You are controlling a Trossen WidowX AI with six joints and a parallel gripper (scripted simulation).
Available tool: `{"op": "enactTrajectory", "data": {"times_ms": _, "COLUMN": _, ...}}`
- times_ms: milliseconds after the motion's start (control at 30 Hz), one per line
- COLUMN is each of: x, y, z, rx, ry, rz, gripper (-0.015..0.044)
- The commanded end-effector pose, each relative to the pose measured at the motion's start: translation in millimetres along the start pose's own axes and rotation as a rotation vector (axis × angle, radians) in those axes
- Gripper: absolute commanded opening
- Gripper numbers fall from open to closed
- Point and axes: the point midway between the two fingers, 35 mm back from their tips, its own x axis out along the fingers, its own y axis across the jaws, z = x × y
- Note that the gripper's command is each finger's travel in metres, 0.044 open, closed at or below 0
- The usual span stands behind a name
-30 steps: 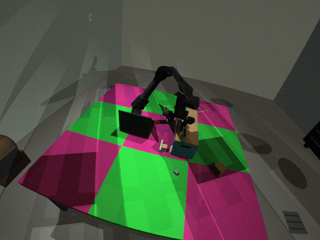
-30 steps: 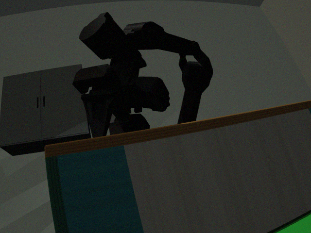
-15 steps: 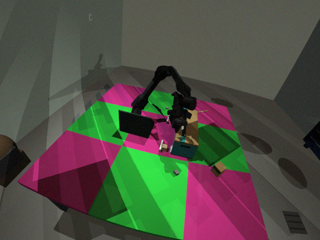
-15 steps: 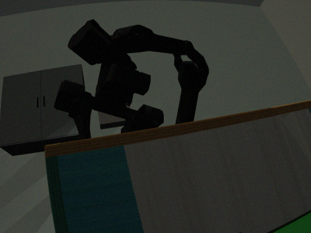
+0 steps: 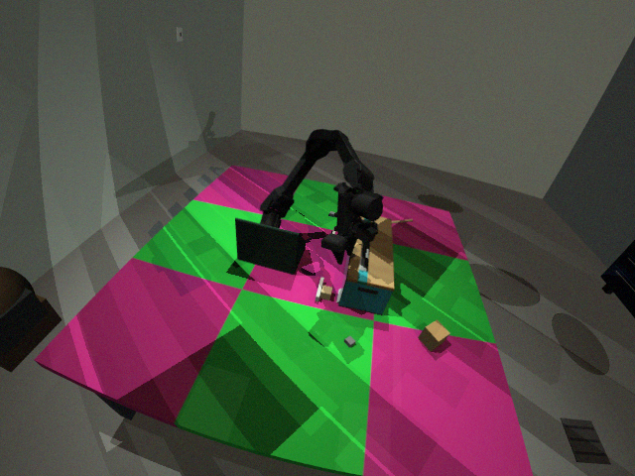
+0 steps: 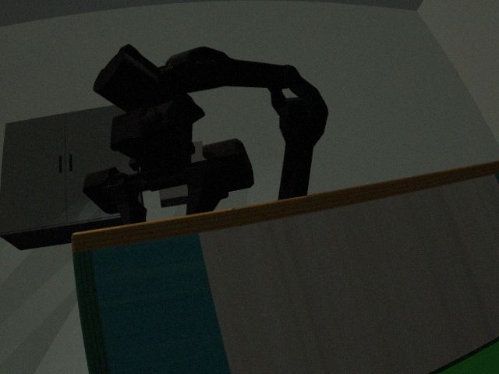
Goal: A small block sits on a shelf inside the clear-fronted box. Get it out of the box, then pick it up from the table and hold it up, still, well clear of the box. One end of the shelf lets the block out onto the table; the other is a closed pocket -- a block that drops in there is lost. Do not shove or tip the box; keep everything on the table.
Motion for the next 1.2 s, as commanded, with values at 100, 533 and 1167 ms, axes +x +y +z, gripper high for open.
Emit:
{"op": "enactTrajectory", "data": {"times_ms": 100, "x": 1, "y": -16, "z": -6, "rx": 1.084, "ry": 0.010, "rz": 0.144, "gripper": 0.0285}}
{"op": "enactTrajectory", "data": {"times_ms": 533, "x": -1, "y": -24, "z": -9, "rx": 1.738, "ry": 0.082, "rz": 0.225, "gripper": 0.0285}}
{"op": "enactTrajectory", "data": {"times_ms": 1167, "x": -4, "y": -35, "z": -13, "rx": 2.671, "ry": 0.296, "rz": 0.310, "gripper": 0.0285}}
